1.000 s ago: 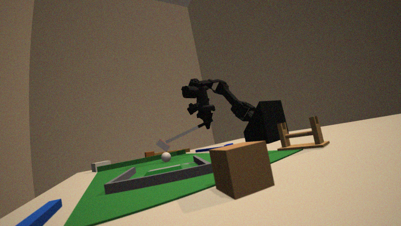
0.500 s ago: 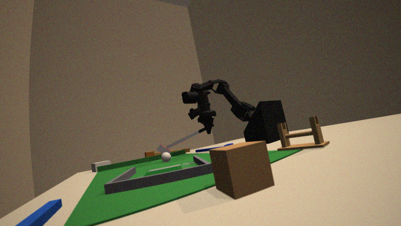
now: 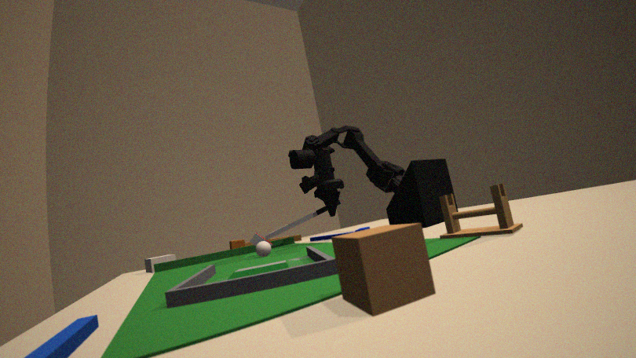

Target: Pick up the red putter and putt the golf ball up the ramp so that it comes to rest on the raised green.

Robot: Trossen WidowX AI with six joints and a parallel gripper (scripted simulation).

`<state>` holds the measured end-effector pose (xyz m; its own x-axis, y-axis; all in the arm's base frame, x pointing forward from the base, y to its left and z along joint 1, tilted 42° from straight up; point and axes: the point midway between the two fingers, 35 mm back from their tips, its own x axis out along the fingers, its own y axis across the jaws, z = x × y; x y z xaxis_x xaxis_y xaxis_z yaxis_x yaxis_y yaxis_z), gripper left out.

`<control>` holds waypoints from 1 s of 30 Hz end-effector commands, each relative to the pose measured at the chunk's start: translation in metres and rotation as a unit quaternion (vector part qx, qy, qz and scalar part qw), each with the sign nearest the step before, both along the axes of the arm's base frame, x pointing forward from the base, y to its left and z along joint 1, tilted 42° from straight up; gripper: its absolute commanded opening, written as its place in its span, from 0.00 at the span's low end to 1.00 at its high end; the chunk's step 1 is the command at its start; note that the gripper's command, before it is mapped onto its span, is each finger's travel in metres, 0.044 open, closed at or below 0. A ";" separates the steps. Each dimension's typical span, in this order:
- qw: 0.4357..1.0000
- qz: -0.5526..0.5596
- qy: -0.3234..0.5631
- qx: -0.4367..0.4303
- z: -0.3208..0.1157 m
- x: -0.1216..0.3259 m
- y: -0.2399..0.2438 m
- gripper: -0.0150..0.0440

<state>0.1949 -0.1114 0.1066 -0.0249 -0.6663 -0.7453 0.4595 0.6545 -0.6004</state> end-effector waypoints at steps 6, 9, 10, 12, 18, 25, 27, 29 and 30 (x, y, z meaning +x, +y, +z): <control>1.000 0.001 -0.001 0.000 0.004 -0.002 -0.005 0.25; 1.000 0.002 0.000 -0.001 0.009 -0.007 -0.012 0.25; 1.000 0.002 0.000 -0.002 0.011 -0.009 -0.015 0.25; 1.000 0.003 0.001 -0.003 0.015 -0.012 -0.020 0.25; 1.000 -0.002 0.002 -0.003 0.015 -0.013 -0.021 0.25; 1.000 0.002 0.001 0.007 -0.028 0.029 0.025 0.25; 1.000 0.003 0.001 0.005 -0.046 0.039 0.045 0.25; 1.000 0.003 0.001 0.002 -0.062 0.046 0.063 0.25; 1.000 0.003 0.000 0.000 -0.067 0.047 0.068 0.25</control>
